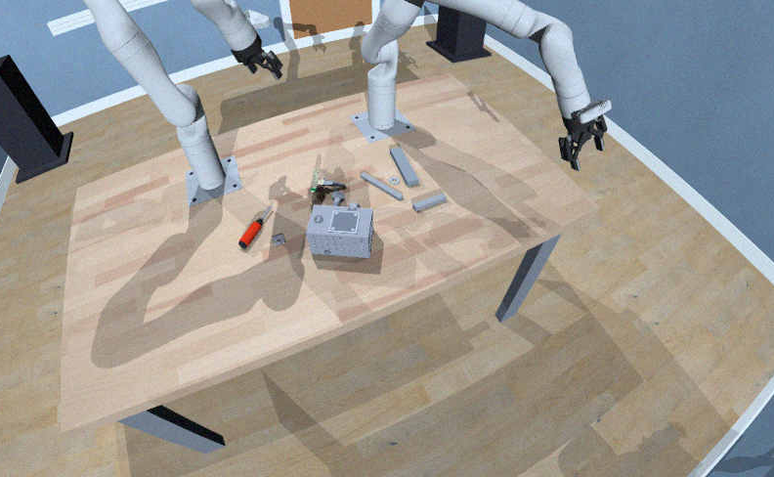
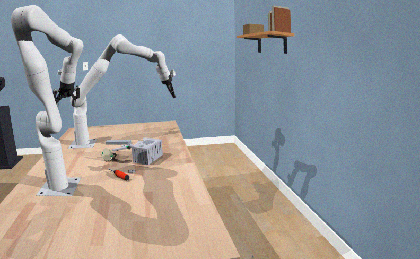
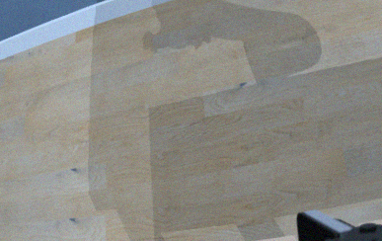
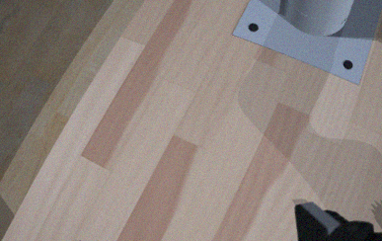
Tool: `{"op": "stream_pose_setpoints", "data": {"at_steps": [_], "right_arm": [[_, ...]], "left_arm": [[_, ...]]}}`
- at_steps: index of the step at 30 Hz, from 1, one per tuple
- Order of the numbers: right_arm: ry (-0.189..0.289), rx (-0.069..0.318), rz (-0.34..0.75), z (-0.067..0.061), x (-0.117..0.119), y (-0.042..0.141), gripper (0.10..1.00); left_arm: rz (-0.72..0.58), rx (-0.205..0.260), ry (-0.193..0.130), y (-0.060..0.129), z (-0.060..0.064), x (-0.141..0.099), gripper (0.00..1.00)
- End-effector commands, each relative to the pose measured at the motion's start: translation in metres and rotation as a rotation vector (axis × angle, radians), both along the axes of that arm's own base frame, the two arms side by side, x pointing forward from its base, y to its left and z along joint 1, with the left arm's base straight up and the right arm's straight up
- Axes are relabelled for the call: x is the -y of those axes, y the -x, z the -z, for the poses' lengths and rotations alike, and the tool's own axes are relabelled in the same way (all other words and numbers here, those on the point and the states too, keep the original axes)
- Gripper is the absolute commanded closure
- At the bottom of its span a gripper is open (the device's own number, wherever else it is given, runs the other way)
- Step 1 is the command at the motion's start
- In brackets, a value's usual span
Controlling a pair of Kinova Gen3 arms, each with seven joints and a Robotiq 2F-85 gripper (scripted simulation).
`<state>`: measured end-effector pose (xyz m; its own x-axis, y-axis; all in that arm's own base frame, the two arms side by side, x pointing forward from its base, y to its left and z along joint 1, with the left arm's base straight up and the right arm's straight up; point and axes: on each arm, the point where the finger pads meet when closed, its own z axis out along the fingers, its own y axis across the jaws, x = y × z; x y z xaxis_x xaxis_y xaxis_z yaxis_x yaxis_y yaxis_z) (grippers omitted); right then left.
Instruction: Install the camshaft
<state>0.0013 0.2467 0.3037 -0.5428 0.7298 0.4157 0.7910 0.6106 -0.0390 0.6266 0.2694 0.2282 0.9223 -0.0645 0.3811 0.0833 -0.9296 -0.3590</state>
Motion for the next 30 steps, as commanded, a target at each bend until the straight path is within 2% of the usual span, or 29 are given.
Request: {"op": "stream_pose_setpoints", "data": {"at_steps": [1,22,26,30], "right_arm": [[-0.002,0.000,0.000,-0.001,0.000,0.000,0.099],[0.005,0.005,-0.004,0.000,-0.001,-0.001,0.099],[0.043,0.031,-0.031,0.006,-0.001,-0.006,0.099],[0.125,0.091,-0.089,0.019,-0.003,-0.017,0.099]], "left_arm": [[0.000,0.003,-0.001,0.000,-0.002,0.000,0.001],[0.000,0.003,-0.001,0.000,-0.002,0.000,0.001],[0.000,0.003,-0.001,0.000,-0.002,0.000,0.001],[0.000,0.003,-0.001,0.000,-0.002,0.000,0.001]]}}
